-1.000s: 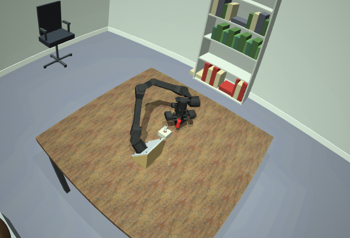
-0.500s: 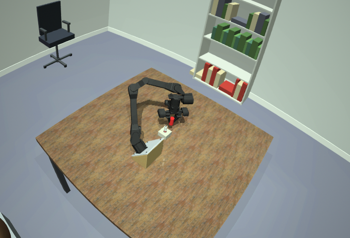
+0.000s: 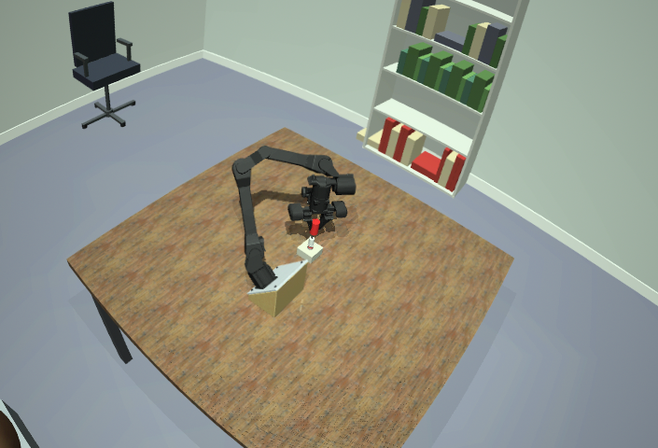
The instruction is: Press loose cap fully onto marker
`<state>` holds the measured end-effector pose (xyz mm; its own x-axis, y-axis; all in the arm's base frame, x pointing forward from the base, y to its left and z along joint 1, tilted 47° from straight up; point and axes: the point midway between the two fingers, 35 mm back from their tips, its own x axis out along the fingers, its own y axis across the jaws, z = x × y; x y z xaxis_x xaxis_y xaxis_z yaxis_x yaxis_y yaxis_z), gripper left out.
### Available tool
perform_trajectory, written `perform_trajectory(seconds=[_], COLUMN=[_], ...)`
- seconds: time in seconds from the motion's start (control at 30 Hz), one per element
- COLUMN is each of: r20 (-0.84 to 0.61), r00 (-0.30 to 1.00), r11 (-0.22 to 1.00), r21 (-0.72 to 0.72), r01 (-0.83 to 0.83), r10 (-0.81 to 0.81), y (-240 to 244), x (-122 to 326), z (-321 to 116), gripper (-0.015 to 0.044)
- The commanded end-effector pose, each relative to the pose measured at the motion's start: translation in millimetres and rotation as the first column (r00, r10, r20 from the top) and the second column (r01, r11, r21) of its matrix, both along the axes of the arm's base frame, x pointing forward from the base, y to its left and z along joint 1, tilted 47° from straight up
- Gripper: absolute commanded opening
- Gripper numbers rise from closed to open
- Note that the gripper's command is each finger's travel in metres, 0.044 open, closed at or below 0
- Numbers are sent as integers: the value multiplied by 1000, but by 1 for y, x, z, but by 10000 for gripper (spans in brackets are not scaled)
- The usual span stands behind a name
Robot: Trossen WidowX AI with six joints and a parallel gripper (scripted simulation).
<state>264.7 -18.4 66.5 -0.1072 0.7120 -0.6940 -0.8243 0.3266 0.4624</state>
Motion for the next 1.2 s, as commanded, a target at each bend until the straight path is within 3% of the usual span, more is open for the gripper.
perform_trajectory(seconds=[0.0,1.17], r20=[-4,-3], r00=[1000,1000], r11=[1000,1000], r21=[2,3], r01=[-2,-2], r10=[2,2], y=[4,41], x=[-2,-9], z=[-2,-39], gripper=[0,0])
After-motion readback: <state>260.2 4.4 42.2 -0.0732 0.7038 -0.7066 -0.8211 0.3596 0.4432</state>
